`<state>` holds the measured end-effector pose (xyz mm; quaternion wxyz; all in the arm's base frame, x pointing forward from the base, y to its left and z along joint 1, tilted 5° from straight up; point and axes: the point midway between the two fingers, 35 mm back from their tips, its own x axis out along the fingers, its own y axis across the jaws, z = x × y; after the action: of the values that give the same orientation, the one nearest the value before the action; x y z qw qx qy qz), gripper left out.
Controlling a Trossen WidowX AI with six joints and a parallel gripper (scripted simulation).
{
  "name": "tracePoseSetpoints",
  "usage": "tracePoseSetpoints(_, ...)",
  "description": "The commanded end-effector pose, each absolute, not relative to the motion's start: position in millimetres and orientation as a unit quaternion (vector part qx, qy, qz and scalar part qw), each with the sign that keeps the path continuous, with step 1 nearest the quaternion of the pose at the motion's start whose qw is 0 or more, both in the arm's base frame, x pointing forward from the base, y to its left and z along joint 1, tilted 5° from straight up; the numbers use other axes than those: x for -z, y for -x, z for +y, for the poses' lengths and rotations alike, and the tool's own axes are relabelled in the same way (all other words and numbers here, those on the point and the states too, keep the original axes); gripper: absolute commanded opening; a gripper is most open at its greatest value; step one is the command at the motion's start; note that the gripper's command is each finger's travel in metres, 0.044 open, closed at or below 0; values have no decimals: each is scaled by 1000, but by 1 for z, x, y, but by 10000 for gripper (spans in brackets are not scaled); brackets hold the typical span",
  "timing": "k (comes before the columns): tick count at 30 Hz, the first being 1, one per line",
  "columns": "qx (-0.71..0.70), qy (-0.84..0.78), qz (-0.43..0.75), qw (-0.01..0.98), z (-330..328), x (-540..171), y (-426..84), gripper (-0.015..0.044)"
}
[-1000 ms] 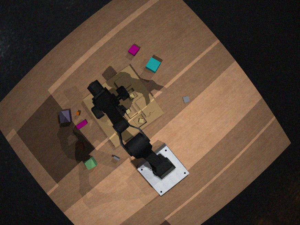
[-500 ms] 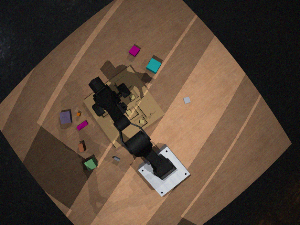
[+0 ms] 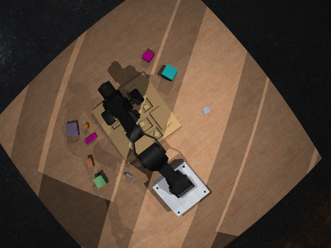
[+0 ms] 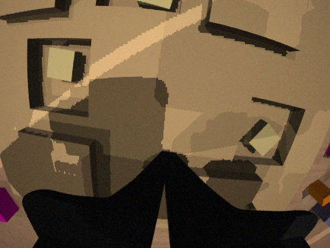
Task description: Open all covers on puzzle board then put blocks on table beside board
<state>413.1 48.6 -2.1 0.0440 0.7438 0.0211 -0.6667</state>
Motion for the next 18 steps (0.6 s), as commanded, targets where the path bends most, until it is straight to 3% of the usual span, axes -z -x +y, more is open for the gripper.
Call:
tracePoseSetpoints(1, 664, -746, 24, 45, 49, -5, -415, 0)
tracePoseSetpoints(18, 664, -746, 24, 45, 49, -27, -413, 0)
